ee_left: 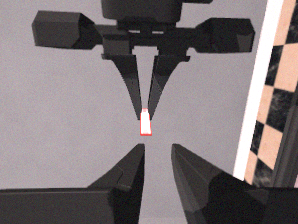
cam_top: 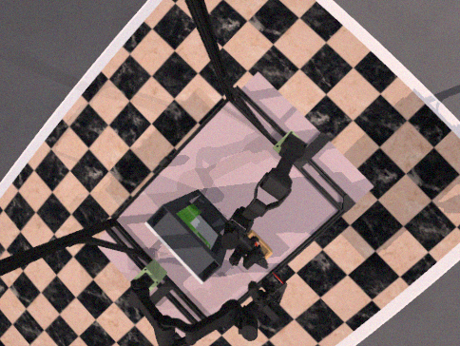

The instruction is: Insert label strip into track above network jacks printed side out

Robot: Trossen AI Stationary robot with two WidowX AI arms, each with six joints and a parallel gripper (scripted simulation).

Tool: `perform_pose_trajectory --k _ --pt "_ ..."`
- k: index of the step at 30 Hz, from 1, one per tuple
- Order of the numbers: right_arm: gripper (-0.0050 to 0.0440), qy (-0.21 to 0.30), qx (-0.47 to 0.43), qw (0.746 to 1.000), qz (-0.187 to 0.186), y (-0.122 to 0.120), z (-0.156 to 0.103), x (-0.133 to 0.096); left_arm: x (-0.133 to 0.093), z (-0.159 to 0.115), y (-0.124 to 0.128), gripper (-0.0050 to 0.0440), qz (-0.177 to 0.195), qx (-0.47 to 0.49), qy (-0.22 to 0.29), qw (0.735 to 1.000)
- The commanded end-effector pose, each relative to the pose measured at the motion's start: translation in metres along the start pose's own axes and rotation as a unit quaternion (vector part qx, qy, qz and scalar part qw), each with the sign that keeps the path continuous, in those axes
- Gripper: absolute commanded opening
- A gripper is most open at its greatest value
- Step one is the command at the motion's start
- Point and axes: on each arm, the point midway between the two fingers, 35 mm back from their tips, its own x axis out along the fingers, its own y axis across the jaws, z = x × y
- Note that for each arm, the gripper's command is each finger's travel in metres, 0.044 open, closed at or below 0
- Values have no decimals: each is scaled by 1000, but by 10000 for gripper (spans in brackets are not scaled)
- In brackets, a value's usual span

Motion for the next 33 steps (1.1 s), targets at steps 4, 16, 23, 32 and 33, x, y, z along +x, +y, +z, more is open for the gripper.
perform_pose_trajectory --k 4,16,23,32,33 --pt "-50 -2 -13 1000 -11 -16 -1 1 -6 0 14 85 3 -18 -2 1000" --pt "-50 -2 -13 1000 -11 -16 -1 1 10 13 54 277 8 -72 -62 995" --pt "-50 -2 -13 1000 -11 -16 -1 1 42 10 117 421 3 -169 -168 971" --pt "-50 -2 -13 1000 -11 -16 -1 1 62 -22 175 440 -54 -266 -295 916" --pt "-50 -2 -13 1000 -11 -16 -1 1 62 -27 182 440 -64 -278 -309 907"
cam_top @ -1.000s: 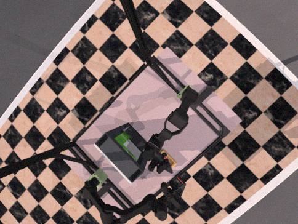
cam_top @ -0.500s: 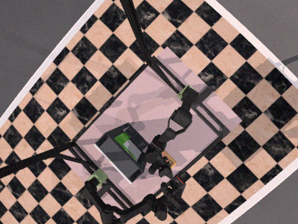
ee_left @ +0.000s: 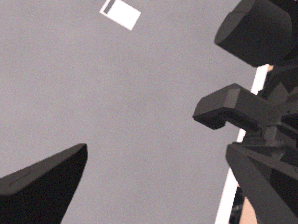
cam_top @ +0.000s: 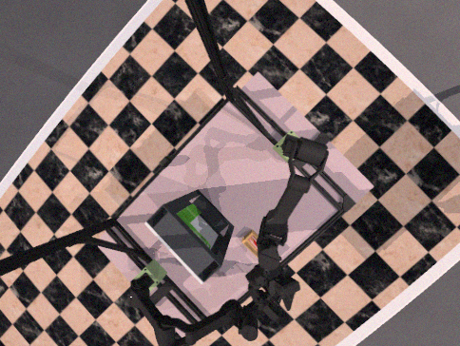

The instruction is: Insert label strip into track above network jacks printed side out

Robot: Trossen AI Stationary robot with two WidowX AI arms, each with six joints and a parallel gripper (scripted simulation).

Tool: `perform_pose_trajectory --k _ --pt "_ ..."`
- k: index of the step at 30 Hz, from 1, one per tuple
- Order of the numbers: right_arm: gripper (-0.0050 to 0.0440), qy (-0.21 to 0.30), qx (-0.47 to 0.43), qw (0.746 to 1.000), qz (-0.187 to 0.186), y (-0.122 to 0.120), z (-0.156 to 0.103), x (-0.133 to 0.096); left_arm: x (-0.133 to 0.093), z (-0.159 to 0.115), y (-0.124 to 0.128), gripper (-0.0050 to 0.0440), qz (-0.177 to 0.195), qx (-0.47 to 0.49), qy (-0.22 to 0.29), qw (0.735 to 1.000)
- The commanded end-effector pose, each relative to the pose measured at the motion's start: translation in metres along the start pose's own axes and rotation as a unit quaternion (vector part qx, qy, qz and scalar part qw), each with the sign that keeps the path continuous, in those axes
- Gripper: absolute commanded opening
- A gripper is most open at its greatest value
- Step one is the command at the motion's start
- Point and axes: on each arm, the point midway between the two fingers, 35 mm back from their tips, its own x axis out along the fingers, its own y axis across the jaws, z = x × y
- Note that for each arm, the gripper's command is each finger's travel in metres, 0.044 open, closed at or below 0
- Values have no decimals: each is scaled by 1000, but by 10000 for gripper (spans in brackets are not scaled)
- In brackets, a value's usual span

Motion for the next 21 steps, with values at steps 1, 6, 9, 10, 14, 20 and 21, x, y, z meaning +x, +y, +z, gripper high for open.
perform_pose_trajectory --k 1,6,9,10,14,20,21 --pt "-50 -2 -14 1000 -11 -16 -1 1 -9 3 55 440 -24 -74 -64 995" --pt "-50 -2 -14 1000 -11 -16 -1 1 -34 -7 84 440 -87 -149 -123 977" --pt "-50 -2 -14 1000 -11 -16 -1 1 -41 -7 92 440 -101 -166 -135 972" --pt "-50 -2 -14 1000 -11 -16 -1 1 -50 -10 99 440 -121 -187 -148 964" --pt "-50 -2 -14 1000 -11 -16 -1 1 -92 -20 122 440 -185 -265 -180 929" --pt "-50 -2 -14 1000 -11 -16 -1 1 -152 -30 139 440 -264 -347 -209 875" --pt "-50 -2 -14 1000 -11 -16 -1 1 -163 -31 142 440 -274 -357 -214 867"
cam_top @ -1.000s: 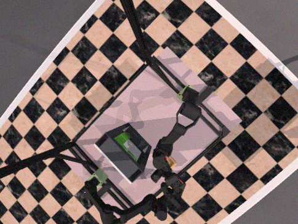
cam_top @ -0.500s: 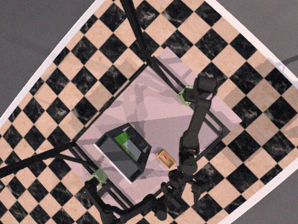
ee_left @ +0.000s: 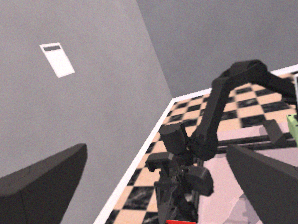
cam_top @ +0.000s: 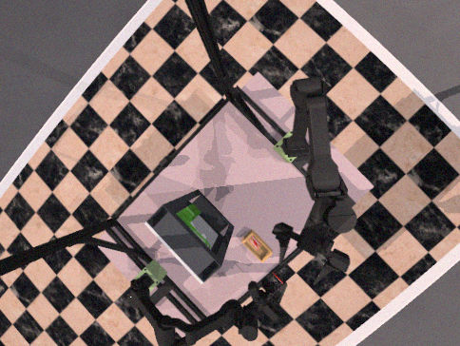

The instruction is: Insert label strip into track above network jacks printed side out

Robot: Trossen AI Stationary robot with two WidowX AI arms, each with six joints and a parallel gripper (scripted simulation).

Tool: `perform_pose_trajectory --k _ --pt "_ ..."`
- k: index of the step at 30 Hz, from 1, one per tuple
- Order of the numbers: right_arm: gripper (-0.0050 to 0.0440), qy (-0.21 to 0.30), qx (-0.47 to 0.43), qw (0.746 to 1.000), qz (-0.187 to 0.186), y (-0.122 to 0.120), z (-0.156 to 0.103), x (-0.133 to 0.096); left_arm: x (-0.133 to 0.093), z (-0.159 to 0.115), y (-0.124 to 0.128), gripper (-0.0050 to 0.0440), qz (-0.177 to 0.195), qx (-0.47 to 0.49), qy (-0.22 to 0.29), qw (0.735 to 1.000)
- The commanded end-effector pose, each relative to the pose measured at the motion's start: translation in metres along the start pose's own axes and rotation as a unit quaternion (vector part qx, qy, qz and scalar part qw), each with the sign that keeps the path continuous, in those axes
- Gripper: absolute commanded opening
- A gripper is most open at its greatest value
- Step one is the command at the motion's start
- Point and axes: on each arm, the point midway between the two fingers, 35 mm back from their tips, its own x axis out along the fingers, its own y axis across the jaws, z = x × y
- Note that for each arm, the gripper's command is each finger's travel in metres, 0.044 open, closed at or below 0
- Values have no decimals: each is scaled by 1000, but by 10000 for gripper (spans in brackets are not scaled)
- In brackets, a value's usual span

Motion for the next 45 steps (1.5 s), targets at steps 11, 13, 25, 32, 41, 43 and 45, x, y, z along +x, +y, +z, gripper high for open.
perform_pose_trajectory --k 11,13,25,32,41,43,45 --pt "-50 -2 -14 1000 -11 -16 -1 1 -123 38 -66 440 -155 -153 -45 975" --pt "-50 -2 -14 1000 -11 -16 -1 1 -136 41 -79 440 -175 -170 -48 968" --pt "-50 -4 -16 1000 -11 -15 -2 2 -157 50 -104 440 -207 -196 -50 957" --pt "-50 3 -1 1000 -6 -21 6 -3 -157 50 -104 440 -207 -196 -50 957" --pt "-50 8 8 1000 -3 -32 20 -12 -157 50 -104 440 -207 -196 -50 957" --pt "-50 10 10 1000 -2 -36 25 -15 -157 50 -104 440 -207 -196 -50 957" --pt "-50 11 12 1000 -2 -40 31 -19 -157 50 -104 440 -207 -196 -50 957"
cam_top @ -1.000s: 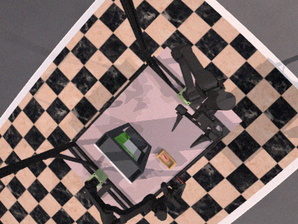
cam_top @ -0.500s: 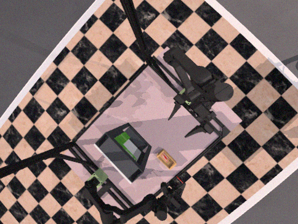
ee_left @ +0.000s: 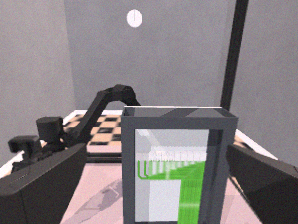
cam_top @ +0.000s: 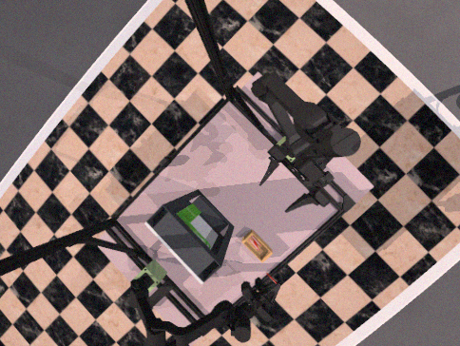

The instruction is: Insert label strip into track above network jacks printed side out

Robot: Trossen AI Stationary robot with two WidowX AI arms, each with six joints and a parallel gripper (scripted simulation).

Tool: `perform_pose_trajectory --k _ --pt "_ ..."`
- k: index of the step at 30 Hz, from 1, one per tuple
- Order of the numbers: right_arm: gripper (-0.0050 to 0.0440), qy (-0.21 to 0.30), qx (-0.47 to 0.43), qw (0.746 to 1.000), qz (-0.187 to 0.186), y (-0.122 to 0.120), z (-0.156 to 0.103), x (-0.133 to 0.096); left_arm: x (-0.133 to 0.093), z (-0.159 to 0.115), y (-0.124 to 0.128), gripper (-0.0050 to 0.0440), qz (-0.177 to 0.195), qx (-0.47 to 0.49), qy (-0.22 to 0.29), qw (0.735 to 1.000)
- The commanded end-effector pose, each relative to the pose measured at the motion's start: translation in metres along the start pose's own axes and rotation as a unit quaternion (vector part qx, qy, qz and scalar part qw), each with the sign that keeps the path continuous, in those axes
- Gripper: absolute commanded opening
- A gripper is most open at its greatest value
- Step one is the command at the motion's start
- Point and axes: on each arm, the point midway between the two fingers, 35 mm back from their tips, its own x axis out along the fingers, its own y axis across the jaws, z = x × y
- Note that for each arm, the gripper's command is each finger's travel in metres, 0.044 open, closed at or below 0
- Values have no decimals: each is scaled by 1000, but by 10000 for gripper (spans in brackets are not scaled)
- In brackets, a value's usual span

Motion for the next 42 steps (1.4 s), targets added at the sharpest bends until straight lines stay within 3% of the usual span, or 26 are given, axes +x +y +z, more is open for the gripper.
perform_pose_trajectory --k 1,27,42 --pt "-50 2 -8 1000 -13 -28 13 -7 0 2 -1 440 0 2 0 1000" --pt "-50 4 -8 1000 -10 -53 84 -58 0 2 -1 440 0 2 0 1000" --pt "-50 4 -17 1000 -13 -57 131 -101 0 2 -1 440 0 2 0 1000"
